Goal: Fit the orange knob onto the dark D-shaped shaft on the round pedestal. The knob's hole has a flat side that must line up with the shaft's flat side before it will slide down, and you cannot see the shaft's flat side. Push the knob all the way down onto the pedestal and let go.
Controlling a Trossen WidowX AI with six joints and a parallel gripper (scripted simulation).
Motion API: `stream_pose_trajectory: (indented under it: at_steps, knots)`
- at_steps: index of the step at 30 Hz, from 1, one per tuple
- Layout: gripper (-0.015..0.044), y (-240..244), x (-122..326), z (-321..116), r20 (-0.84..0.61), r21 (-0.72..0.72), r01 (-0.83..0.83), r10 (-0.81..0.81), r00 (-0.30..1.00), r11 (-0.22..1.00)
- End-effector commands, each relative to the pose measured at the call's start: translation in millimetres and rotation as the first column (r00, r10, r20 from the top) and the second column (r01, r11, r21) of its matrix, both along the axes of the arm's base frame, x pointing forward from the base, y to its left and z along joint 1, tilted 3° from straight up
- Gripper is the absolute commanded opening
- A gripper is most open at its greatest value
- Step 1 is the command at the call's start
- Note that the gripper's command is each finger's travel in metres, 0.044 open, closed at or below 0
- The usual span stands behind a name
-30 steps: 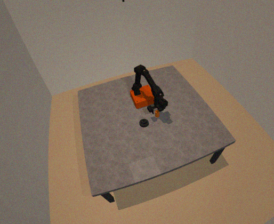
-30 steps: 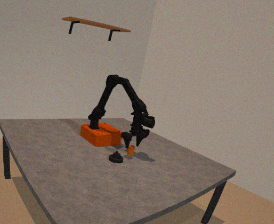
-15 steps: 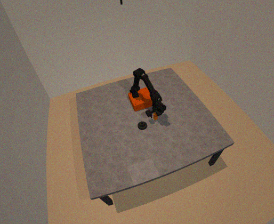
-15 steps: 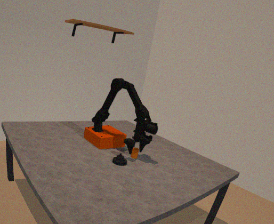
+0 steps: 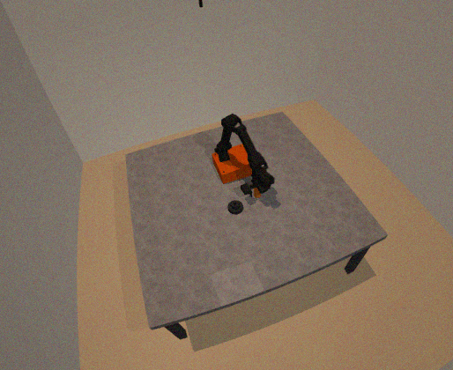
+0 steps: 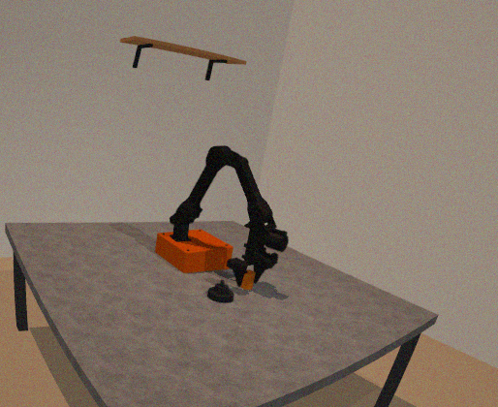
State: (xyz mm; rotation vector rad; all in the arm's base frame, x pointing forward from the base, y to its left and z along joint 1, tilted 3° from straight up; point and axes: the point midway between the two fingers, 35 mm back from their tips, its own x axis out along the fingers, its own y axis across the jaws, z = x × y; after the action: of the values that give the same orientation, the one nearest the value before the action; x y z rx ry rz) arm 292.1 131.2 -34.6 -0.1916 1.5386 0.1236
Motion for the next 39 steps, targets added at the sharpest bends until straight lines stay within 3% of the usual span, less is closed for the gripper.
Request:
stream_pose_trajectory:
  at_steps: [1, 6, 11, 16, 32, 39]
  knots:
    - [0.0282, -0.7, 0.0, -1.9, 0.001, -0.003, -0.003, 0.003, 1.0, 1.0]
    - [0.0151, -0.7, 0.0, -1.9, 0.001, -0.003, -0.003, 0.003, 1.0, 1.0]
    - [0.0118, -0.7, 0.0, -1.9, 0.001, -0.003, -0.003, 0.003, 1.0, 1.0]
    - [0.0, 2.1, 3.1, 15.0, 0.001, -0.003, -0.003, 0.003, 1.0, 1.0]
    - [0.0, 7.6, -2.4, 133.5, 0.001, -0.002, -0.003, 0.003, 1.0, 1.0]
    - [0.0, 6.9, -3.3, 138.3, 0.001, -0.002, -0.003, 0.003, 1.0, 1.0]
